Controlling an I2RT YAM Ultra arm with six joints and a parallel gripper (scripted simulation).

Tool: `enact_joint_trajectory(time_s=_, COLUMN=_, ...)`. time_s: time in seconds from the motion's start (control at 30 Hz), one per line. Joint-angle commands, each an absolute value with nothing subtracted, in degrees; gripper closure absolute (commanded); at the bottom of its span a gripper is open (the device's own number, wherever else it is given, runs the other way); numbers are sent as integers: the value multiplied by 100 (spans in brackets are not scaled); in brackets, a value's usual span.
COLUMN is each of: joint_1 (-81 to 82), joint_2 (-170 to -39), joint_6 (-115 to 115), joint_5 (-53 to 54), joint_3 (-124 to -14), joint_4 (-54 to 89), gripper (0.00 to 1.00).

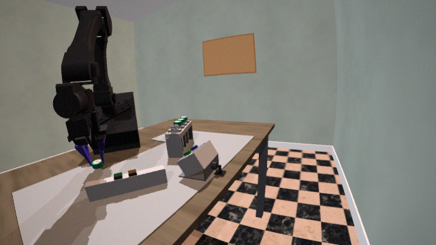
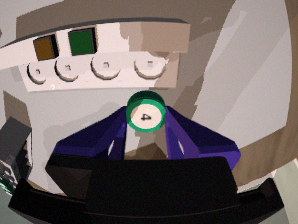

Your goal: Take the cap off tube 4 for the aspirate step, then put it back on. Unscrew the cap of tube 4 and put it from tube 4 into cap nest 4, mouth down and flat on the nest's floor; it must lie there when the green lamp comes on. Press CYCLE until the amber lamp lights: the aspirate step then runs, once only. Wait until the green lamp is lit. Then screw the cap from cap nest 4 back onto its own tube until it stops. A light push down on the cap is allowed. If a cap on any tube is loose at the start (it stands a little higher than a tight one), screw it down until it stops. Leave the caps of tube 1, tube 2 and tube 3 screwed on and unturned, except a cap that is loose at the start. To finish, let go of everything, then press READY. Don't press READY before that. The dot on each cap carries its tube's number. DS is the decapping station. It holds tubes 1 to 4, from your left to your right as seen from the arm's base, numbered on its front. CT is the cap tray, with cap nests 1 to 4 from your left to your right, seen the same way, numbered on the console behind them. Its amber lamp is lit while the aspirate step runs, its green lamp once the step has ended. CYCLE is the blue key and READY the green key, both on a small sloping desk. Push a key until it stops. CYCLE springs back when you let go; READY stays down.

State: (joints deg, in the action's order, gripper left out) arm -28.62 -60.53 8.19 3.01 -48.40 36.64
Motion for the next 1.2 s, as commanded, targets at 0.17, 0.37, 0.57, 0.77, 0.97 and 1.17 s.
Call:
enact_joint_trajectory(time_s=0.17, joint_1=-2833, joint_2=-6476, joint_6=764, joint_5=267, joint_3=-4681, joint_4=2631, gripper=100)
enact_joint_trajectory(time_s=0.37, joint_1=-2809, joint_2=-6896, joint_6=748, joint_5=249, joint_3=-4624, joint_4=2151, gripper=100)
enact_joint_trajectory(time_s=0.57, joint_1=-2810, joint_2=-6892, joint_6=749, joint_5=250, joint_3=-4628, joint_4=2160, gripper=100)
enact_joint_trajectory(time_s=0.77, joint_1=-2809, joint_2=-6897, joint_6=748, joint_5=249, joint_3=-4623, joint_4=2149, gripper=100)
enact_joint_trajectory(time_s=0.97, joint_1=-2811, joint_2=-6901, joint_6=749, joint_5=250, joint_3=-4623, joint_4=2144, gripper=100)
enact_joint_trajectory(time_s=1.17, joint_1=-2821, joint_2=-6925, joint_6=756, joint_5=257, joint_3=-4619, joint_4=2117, gripper=100)
